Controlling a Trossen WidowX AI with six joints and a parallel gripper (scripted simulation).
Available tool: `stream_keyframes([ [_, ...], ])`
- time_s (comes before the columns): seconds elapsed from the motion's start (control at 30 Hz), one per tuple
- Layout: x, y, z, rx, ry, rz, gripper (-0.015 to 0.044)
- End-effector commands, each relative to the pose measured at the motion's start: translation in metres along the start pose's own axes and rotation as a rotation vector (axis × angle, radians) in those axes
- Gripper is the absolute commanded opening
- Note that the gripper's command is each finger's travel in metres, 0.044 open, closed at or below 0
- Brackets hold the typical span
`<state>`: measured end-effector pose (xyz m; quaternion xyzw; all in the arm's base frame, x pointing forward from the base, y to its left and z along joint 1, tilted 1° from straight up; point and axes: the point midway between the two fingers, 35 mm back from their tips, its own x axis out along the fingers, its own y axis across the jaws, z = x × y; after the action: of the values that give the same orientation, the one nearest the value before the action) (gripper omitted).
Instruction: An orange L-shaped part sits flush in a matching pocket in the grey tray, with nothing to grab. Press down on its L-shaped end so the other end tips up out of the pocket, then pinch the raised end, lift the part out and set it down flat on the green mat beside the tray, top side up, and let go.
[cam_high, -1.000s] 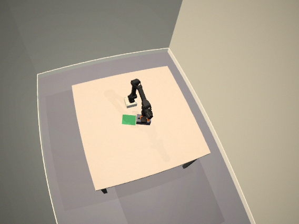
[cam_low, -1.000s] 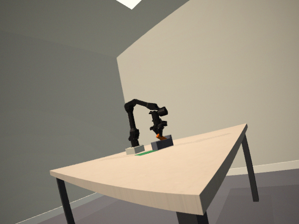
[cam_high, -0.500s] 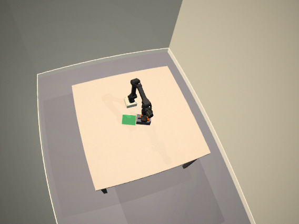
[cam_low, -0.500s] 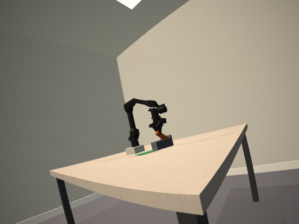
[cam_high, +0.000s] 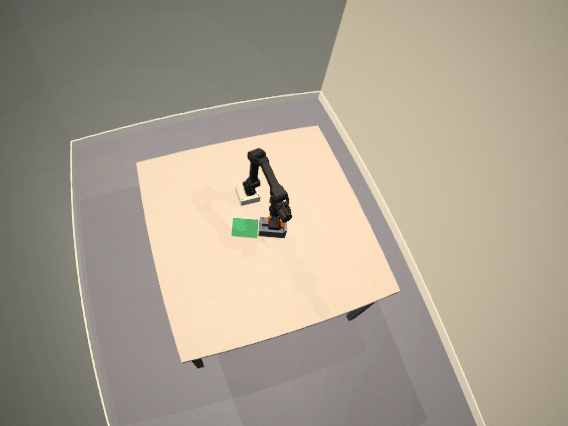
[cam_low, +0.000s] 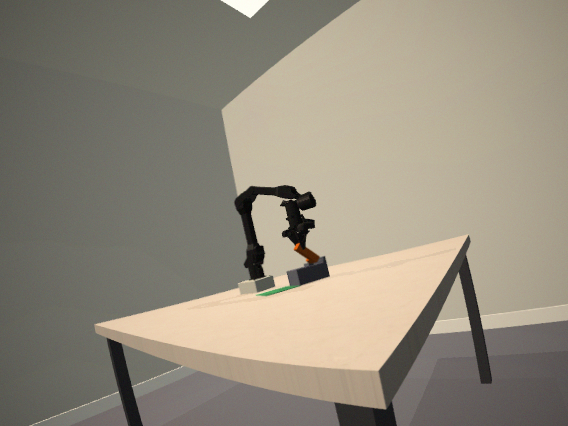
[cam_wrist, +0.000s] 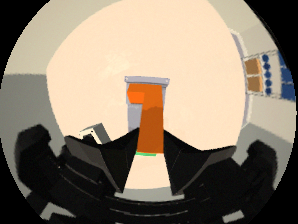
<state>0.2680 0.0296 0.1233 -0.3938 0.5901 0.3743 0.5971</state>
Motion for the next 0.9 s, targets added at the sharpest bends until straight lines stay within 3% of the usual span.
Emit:
stream_keyframes([
  [0.0,-0.008,-0.001,0.001,-0.001,-0.006,-0.004,0.0000],
  [0.47,-0.018,-0.001,-0.001,-0.001,-0.006,-0.004,0.0000],
  [0.87,-0.014,0.001,-0.049,-0.001,-0.001,-0.004,0.0000],
])
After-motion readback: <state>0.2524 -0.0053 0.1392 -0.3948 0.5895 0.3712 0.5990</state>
